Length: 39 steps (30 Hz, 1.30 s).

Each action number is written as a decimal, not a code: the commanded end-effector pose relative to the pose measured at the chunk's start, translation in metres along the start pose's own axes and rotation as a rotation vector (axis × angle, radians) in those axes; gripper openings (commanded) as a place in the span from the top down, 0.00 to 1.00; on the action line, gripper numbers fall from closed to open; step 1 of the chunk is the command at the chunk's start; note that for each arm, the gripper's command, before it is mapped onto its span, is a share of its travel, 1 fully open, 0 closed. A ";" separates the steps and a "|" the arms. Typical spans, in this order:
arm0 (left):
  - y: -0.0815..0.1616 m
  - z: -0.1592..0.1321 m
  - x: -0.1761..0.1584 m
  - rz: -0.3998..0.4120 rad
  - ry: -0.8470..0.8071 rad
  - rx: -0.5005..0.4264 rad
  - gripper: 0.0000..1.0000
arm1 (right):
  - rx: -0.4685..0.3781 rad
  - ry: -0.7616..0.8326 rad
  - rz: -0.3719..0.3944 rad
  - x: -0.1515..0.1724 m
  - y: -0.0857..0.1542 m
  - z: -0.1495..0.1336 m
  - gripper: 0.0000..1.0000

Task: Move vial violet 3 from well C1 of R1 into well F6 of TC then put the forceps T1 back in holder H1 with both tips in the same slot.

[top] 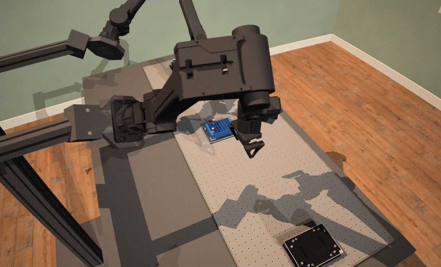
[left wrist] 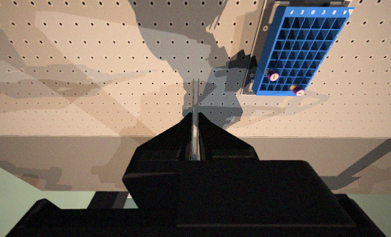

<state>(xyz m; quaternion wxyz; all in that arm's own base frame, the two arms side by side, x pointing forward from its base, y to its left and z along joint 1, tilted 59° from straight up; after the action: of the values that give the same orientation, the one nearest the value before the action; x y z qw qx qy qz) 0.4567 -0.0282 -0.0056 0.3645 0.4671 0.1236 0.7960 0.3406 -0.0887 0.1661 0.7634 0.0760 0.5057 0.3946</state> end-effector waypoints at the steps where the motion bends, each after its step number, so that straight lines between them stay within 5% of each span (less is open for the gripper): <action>1: -0.005 0.003 0.014 0.008 0.011 0.004 0.93 | -0.027 -0.037 -0.012 -0.007 0.004 0.012 0.00; 39: -0.004 0.011 0.070 0.011 0.010 0.003 0.93 | -0.027 -0.037 -0.012 -0.007 0.004 0.012 0.00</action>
<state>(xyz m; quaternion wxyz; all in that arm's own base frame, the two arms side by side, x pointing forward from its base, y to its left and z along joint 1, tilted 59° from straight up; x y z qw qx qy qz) 0.4479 0.0084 0.0356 0.3646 0.4684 0.1231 0.7953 0.3406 -0.0887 0.1661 0.7634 0.0760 0.5057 0.3945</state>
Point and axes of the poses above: on each arm, the point where the finger pads meet when closed, its own y axis back along the fingers, its own x axis across the jaws, z = x × y, the point moved 4 cm from there along y, back along the fingers, and after that the axes turned 6 degrees about y, right-handed, at the moved point
